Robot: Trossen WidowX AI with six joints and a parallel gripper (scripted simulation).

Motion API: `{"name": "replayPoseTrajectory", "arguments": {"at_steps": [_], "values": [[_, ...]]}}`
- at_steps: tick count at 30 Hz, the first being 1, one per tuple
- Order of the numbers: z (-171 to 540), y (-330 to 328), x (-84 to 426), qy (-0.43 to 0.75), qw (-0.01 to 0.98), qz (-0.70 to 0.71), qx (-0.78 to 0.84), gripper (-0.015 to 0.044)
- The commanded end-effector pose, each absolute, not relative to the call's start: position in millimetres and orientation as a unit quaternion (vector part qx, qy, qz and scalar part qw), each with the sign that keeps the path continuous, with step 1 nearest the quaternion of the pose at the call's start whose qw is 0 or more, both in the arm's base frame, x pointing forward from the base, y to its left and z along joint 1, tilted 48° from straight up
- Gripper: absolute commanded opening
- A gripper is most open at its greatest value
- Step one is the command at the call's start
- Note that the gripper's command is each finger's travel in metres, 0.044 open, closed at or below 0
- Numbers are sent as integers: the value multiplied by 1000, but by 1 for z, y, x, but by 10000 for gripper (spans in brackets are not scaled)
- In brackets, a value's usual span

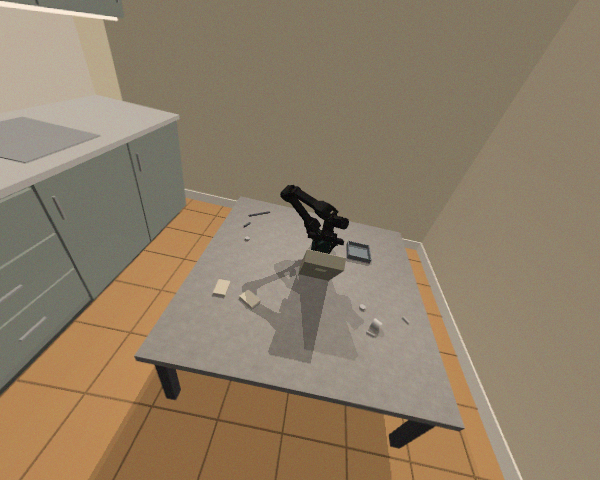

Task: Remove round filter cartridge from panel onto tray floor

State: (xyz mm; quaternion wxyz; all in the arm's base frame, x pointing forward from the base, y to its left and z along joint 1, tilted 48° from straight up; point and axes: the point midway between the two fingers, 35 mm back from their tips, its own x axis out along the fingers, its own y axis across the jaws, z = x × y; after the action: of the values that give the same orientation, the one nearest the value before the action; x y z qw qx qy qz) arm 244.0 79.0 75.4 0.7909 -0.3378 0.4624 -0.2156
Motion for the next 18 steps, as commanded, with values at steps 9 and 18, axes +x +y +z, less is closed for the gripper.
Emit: {"name": "replayPoseTrajectory", "arguments": {"at_steps": [9, 18], "values": [[66, 65, 252, 460, 790, -218, -341, 305], [66, 66, 252, 461, 791, -217, -338, 219]]}}
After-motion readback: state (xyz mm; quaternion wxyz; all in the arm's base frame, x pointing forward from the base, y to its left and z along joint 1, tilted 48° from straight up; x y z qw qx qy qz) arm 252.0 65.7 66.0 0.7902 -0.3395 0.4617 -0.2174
